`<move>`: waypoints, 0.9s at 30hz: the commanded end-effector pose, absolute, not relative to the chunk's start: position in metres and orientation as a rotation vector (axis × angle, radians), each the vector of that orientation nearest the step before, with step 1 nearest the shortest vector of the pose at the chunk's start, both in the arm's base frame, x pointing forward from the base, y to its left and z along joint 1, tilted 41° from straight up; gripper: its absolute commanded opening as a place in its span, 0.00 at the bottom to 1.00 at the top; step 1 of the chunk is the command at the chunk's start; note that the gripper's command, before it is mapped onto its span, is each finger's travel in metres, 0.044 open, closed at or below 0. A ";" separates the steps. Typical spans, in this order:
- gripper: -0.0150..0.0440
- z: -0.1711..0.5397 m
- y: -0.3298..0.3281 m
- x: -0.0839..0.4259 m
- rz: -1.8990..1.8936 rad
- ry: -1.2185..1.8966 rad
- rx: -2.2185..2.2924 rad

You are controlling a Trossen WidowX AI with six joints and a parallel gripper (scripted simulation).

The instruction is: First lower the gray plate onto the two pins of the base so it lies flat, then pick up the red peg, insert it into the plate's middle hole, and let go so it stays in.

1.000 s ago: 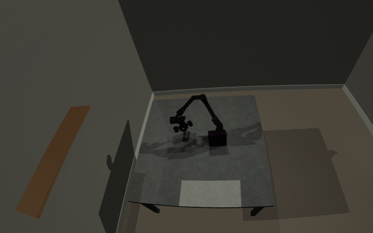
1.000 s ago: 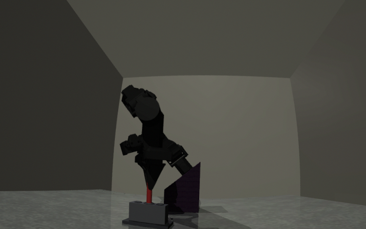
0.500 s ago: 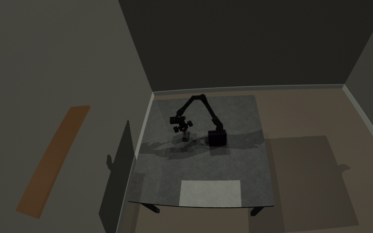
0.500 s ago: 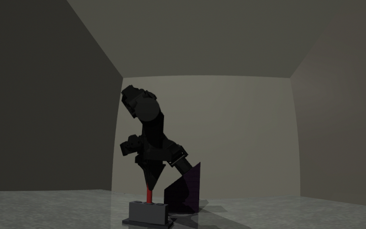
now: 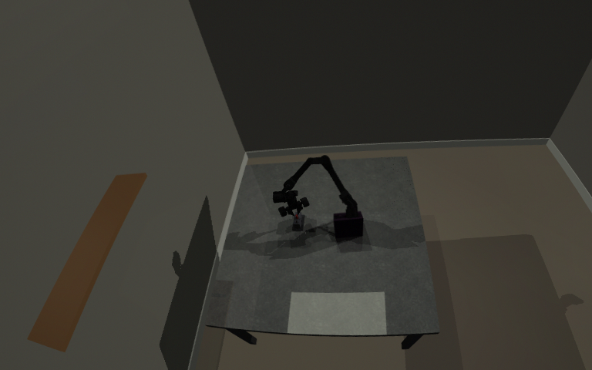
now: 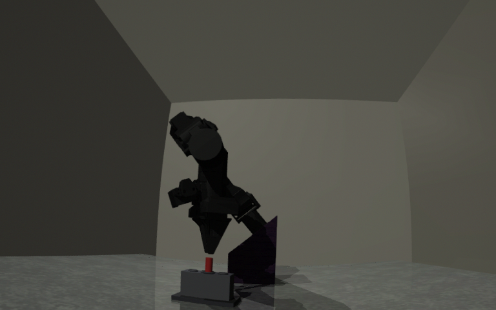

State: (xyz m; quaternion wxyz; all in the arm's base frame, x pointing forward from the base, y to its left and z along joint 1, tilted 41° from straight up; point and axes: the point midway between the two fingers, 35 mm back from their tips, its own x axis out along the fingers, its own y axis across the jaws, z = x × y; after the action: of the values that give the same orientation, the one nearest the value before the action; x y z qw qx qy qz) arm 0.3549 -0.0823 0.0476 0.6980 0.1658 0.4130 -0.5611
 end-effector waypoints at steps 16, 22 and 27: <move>0.51 0.051 -0.078 0.354 -1.246 0.920 0.360; 0.51 0.053 -0.076 0.353 -1.246 0.920 0.360; 0.51 0.054 -0.074 0.352 -1.246 0.920 0.360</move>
State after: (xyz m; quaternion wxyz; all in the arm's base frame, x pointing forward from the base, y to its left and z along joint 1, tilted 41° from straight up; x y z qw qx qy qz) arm 0.3518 -0.0761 0.0514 0.6986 0.1615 0.4164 -0.5590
